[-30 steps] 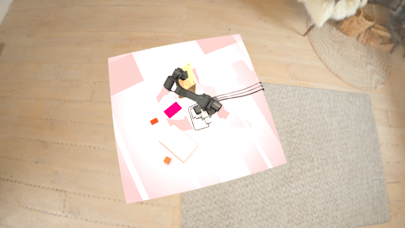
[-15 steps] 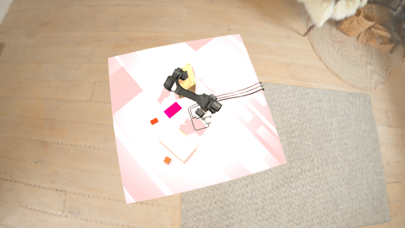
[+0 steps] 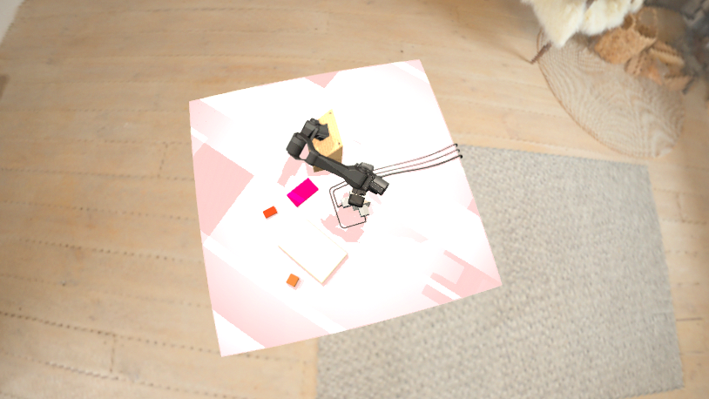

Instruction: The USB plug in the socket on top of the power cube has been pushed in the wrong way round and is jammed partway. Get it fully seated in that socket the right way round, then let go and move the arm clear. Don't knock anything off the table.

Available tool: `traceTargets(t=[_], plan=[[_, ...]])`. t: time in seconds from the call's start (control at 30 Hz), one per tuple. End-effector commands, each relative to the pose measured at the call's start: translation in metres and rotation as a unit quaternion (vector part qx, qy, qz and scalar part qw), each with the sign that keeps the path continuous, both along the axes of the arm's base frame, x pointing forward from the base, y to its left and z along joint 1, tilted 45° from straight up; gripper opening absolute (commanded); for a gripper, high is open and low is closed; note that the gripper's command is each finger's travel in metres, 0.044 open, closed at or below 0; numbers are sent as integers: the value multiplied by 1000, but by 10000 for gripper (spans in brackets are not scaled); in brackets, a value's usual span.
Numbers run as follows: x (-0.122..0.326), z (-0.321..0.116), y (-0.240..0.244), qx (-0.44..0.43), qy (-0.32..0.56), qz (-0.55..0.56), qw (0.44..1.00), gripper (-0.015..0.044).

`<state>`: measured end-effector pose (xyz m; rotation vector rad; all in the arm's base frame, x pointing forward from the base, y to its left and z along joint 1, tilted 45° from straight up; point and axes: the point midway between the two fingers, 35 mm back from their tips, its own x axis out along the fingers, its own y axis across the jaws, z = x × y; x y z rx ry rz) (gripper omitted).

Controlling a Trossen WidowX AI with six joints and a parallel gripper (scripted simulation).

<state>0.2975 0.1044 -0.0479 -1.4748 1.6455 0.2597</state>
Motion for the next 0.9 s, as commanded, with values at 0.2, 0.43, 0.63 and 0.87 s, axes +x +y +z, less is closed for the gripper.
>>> traceTargets(t=[0.2,0.43,0.63,0.87], plan=[[0,0,0,-14,99,100,990,0],[0,0,0,-23,161,164,973,0],[0,0,0,-26,183,187,965,0],[0,0,0,-26,183,187,965,0]])
